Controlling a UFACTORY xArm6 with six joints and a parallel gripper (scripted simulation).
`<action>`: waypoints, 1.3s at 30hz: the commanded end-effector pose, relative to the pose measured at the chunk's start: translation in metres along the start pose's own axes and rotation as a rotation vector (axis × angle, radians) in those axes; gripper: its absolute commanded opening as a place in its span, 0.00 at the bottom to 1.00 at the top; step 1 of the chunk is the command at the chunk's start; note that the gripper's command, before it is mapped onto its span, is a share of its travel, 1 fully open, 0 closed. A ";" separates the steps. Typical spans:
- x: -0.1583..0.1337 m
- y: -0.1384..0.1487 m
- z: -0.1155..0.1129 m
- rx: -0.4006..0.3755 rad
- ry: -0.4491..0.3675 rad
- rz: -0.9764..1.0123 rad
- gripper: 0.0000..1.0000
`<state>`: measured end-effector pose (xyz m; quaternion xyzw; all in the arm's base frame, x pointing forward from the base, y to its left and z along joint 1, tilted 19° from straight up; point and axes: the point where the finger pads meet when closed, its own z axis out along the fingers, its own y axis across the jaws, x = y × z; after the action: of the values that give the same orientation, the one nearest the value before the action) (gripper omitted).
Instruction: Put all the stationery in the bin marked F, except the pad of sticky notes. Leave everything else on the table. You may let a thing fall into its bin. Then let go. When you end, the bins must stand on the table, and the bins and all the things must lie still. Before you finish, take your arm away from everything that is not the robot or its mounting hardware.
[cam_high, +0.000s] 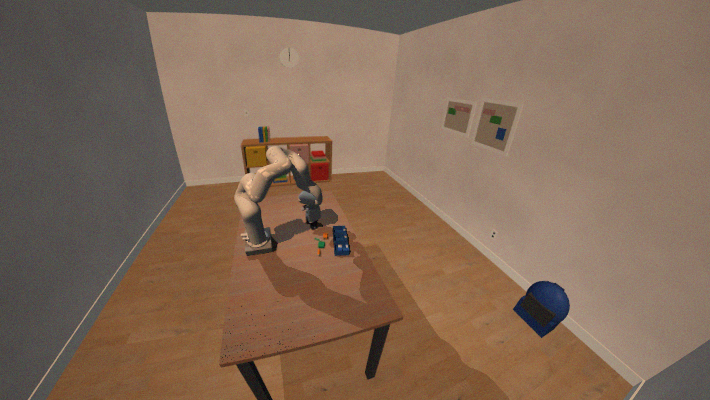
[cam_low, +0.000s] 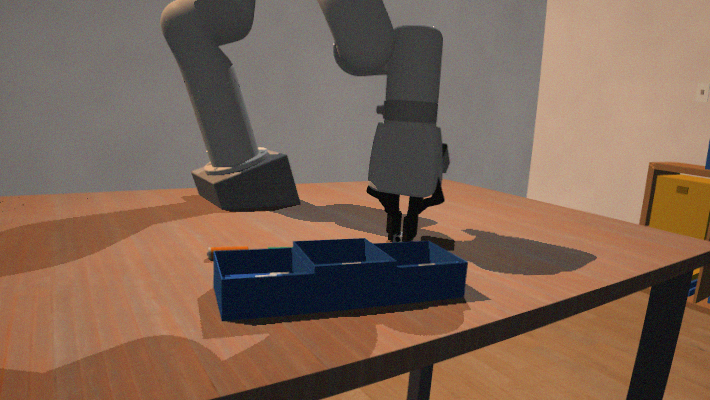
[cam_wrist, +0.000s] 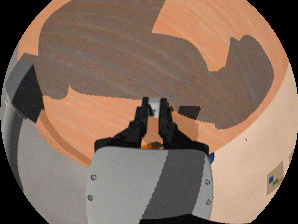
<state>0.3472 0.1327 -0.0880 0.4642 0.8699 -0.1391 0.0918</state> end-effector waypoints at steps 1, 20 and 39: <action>0.000 0.001 -0.001 -0.004 0.000 0.000 0.00; 0.000 0.001 -0.024 -0.003 0.000 0.000 0.00; 0.000 0.001 -0.061 -0.004 0.000 0.000 0.00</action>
<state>0.3457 0.1524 -0.0319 0.4642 0.8700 -0.1385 0.0921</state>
